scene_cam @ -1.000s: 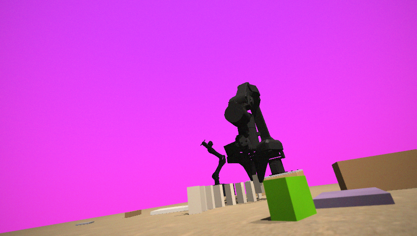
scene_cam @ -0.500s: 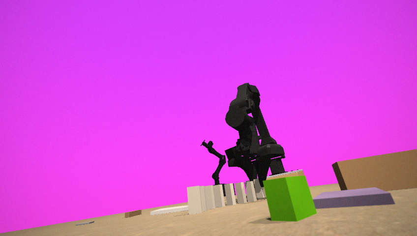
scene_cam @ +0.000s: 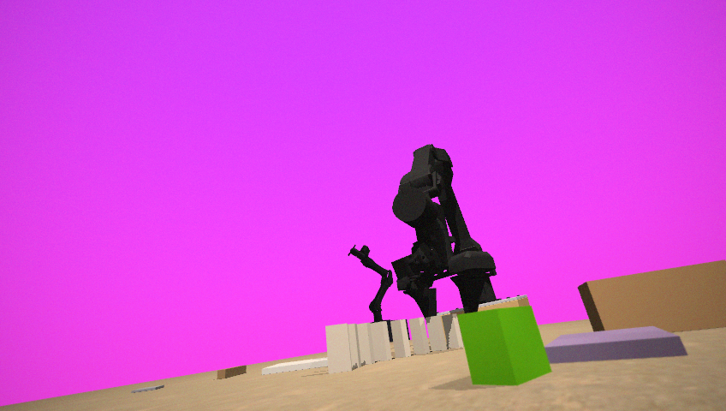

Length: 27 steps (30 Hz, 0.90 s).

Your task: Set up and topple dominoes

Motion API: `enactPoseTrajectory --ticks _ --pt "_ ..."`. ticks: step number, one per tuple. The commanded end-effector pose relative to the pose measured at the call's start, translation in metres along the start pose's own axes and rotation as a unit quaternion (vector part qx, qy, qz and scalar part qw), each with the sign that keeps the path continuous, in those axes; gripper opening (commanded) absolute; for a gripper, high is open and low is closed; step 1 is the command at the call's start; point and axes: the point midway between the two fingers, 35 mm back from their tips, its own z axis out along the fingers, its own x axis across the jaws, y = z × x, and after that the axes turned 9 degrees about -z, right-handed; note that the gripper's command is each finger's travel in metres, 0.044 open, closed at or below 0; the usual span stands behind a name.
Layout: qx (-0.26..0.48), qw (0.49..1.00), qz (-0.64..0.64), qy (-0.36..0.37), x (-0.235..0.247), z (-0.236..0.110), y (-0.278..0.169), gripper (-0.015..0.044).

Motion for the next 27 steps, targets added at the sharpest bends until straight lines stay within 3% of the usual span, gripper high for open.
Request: enactPoseTrajectory --ticks 1,6,9,15,27 --pt "0.000 1.000 -0.001 0.002 0.002 -0.024 0.004 0.0440" --pt "-0.002 1.000 0.000 0.001 0.001 -0.110 0.004 0.0440" --pt "-0.002 1.000 0.000 0.001 0.000 -0.129 0.001 0.0440" --pt "-0.002 1.000 -0.022 0.001 -0.003 -0.125 -0.002 0.0440" --pt "0.003 0.935 -0.354 0.002 -0.053 -0.053 -0.062 0.0440"
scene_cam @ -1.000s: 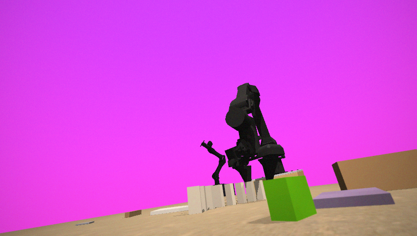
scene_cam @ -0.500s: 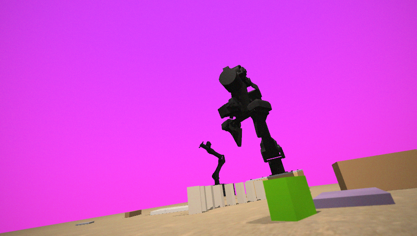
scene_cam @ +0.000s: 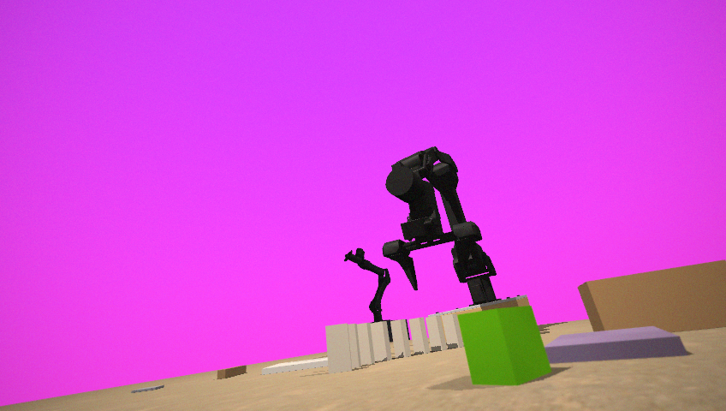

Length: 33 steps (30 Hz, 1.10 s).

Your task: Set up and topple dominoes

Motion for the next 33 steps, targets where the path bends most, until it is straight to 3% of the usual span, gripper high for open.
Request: enactPoseTrajectory --ticks 1,8,16,33 --pt "0.000 0.996 -0.086 0.004 0.000 0.018 -0.024 0.0440" --pt "0.000 0.996 -0.086 0.004 -0.001 0.020 -0.025 0.0440" --pt "0.000 0.996 -0.086 0.004 -0.001 0.082 -0.025 0.0440" --pt "0.000 0.996 -0.086 0.004 0.000 0.099 -0.025 0.0440"
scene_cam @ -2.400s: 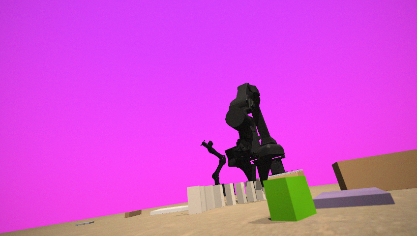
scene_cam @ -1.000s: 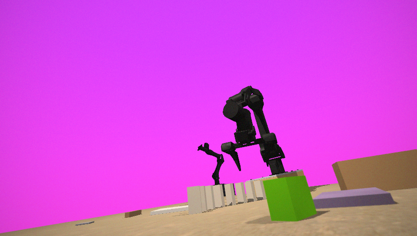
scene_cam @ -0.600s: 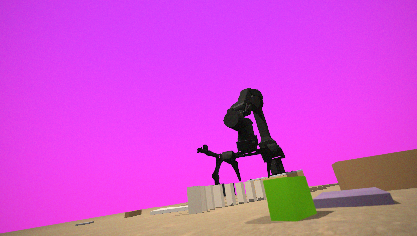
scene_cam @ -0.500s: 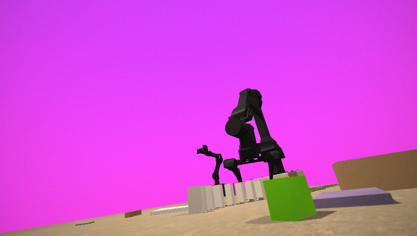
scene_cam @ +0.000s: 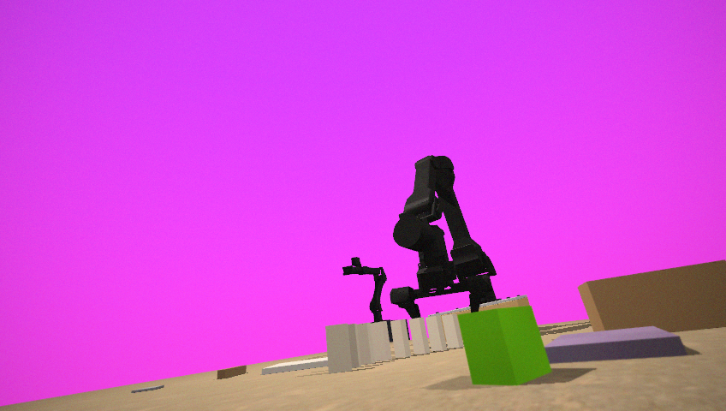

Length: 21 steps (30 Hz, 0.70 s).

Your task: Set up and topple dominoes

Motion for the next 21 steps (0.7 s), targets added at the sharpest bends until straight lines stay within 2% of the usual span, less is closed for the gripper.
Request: enactPoseTrajectory --ticks 1,4,19,21 --pt "0.006 1.000 -0.002 0.006 0.0026 0.0059 -0.0034 0.0440" --pt "0.006 1.000 -0.002 0.006 0.0026 0.0059 -0.0034 0.0440" --pt "0.006 1.000 -0.002 0.006 0.0026 0.0059 -0.0034 0.0046" --pt "0.006 1.000 -0.002 0.006 0.0026 0.0059 -0.0034 0.0027"
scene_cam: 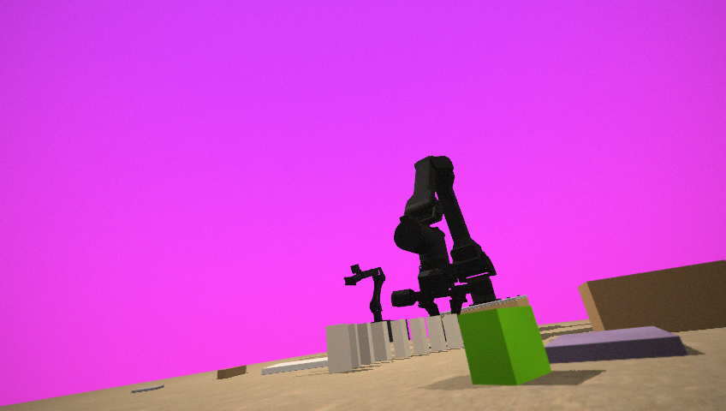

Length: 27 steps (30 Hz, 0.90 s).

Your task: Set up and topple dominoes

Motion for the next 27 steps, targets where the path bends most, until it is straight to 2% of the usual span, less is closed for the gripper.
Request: enactPoseTrajectory --ticks 1,8,20,25,27 --pt "0.001 1.000 -0.002 0.003 0.001 0.001 -0.001 0.0027" --pt "0.001 1.000 -0.002 0.004 0.001 -0.006 0.000 0.0027" --pt "0.001 1.000 -0.002 0.004 0.009 -0.147 0.002 0.0027" --pt "0.001 1.000 -0.002 0.004 0.009 -0.154 0.002 0.0027" --pt "0.001 0.999 0.043 0.004 0.001 -0.154 0.001 0.0027"
